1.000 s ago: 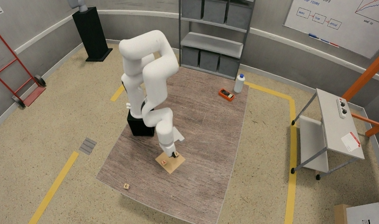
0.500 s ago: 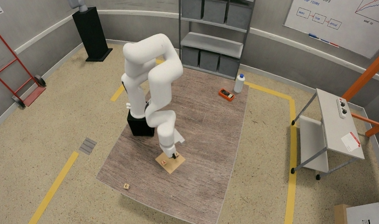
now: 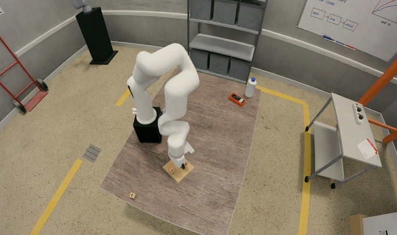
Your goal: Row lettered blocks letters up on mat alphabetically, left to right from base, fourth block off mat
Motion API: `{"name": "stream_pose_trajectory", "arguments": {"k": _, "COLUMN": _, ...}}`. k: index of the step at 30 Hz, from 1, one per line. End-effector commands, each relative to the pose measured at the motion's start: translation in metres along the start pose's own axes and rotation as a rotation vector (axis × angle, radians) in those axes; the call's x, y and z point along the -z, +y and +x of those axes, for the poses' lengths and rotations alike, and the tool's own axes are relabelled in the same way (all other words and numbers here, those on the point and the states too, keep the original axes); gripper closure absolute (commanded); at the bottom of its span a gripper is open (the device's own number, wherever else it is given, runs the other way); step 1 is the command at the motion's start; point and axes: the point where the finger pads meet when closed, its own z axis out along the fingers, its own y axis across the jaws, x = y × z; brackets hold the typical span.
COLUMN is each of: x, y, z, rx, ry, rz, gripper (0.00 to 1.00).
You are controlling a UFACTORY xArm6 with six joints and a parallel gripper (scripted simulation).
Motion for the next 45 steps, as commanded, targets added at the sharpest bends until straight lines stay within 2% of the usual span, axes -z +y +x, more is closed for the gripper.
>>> {"name": "stream_pose_trajectory", "arguments": {"k": 1, "x": -0.013, "y": 0.001, "z": 0.000, "rx": 0.001, "ry": 0.030, "rz": -0.047, "gripper": 0.72}}
{"name": "stream_pose_trajectory", "arguments": {"k": 9, "x": -0.034, "y": 0.002, "z": 0.001, "rx": 0.001, "ry": 0.030, "rz": -0.047, "gripper": 0.72}}
{"name": "stream_pose_trajectory", "arguments": {"k": 17, "x": -0.042, "y": 0.002, "z": 0.001, "rx": 0.001, "ry": 0.030, "rz": -0.047, "gripper": 0.72}}
{"name": "stream_pose_trajectory", "arguments": {"k": 45, "x": -0.044, "y": 0.002, "z": 0.001, "rx": 0.001, "ry": 0.030, "rz": -0.047, "gripper": 0.72}}
